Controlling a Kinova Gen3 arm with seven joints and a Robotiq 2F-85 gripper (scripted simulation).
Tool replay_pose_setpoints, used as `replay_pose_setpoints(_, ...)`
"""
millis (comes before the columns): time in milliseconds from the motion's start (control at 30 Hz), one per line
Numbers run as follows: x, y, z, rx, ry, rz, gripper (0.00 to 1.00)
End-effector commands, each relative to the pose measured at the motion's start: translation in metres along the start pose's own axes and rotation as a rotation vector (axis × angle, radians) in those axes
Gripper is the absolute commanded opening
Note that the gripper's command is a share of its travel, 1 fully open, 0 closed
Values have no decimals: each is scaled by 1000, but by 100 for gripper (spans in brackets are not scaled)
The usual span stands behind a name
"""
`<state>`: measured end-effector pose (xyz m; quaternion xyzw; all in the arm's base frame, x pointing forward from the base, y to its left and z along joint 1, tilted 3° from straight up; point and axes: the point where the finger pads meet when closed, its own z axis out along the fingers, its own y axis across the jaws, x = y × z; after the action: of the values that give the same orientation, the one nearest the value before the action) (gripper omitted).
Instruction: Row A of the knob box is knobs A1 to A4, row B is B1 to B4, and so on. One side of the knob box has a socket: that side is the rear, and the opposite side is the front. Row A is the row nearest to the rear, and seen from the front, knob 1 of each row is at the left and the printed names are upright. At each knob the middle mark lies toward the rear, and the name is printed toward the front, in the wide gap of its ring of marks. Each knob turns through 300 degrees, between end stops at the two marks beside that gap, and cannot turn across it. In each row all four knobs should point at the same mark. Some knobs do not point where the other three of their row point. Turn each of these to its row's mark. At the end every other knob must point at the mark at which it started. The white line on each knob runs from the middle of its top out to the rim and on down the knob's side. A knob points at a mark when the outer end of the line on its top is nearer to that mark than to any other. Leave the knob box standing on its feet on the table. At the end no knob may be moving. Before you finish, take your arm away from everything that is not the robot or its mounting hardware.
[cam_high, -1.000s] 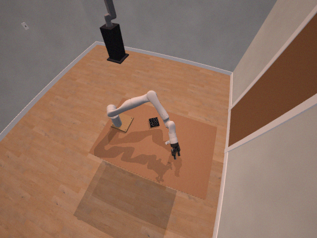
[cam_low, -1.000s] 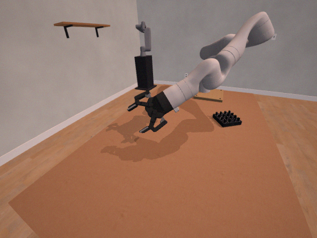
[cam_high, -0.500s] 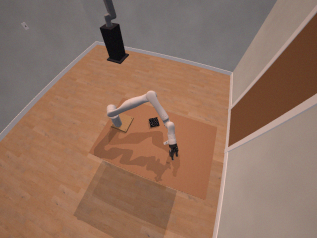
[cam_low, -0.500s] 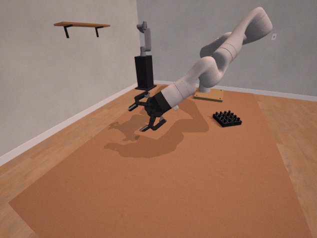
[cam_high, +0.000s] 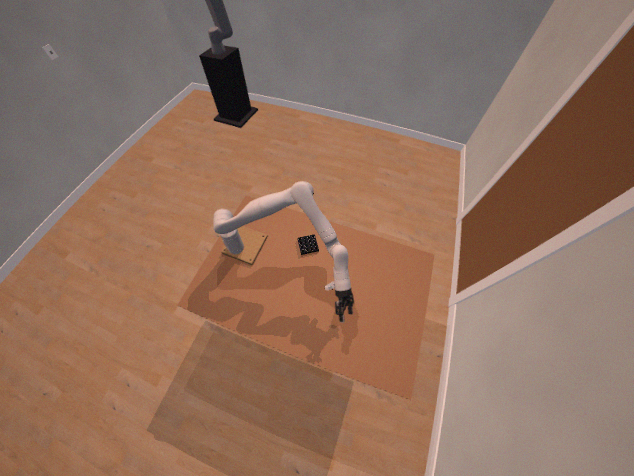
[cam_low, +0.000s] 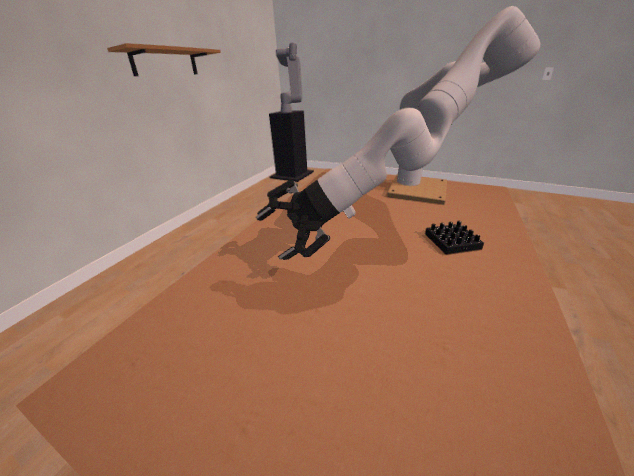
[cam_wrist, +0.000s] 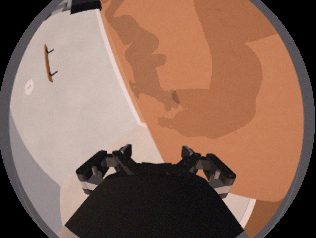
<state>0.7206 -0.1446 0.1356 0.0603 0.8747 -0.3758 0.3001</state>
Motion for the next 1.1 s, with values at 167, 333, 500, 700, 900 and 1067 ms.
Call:
replay_pose_setpoints(167,11,-5,1,-13,39,15,100)
replay_pose_setpoints(333,19,-7,1,-23,66,22,100)
replay_pose_setpoints(500,35,-10,1,-44,119,34,100)
replay_pose_setpoints(700,94,-13,-22,-169,329,66,100)
replay_pose_setpoints(900,130,-8,-68,-322,480,63,100)
replay_pose_setpoints(1067,147,-7,-120,-464,565,35,100)
